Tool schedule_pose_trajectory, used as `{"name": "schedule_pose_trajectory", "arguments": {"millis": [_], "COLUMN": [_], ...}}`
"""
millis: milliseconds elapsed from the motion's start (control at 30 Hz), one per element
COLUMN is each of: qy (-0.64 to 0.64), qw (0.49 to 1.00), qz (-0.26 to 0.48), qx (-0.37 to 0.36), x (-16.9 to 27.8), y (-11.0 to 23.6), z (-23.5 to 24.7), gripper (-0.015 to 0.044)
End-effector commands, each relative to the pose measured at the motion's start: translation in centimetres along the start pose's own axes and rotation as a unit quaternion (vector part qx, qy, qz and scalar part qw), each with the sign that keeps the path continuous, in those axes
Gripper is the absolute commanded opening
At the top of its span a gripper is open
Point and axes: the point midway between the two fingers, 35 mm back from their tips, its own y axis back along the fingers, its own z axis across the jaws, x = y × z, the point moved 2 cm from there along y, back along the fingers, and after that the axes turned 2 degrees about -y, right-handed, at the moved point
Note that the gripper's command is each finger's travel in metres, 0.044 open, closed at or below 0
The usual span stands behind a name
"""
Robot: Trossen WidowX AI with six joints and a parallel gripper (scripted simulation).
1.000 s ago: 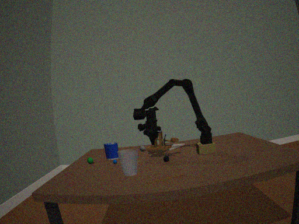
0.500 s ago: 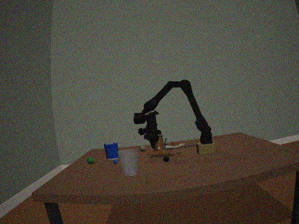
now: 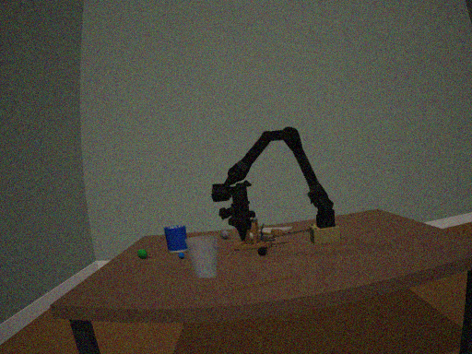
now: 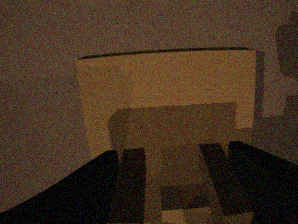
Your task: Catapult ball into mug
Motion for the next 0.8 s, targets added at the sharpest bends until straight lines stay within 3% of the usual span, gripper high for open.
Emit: {"name": "schedule_pose_trajectory", "arguments": {"millis": [0,67,533,633,767], "qy": [0.0,0.0,0.0,0.0,0.0], "qw": [1.0,1.0,1.0,1.0,1.0], "qz": [-0.002,-0.002,-0.002,-0.002,-0.001], "qx": [0.0,0.0,0.0,0.0,0.0], "x": [0.0,0.0,-0.1,-0.4,0.0], "y": [0.1,0.1,0.4,4.2,9.8], "z": [0.0,0.0,0.0,0.0,0.0], "gripper": [0.0,0.0,0.0368,0.044,0.044]}}
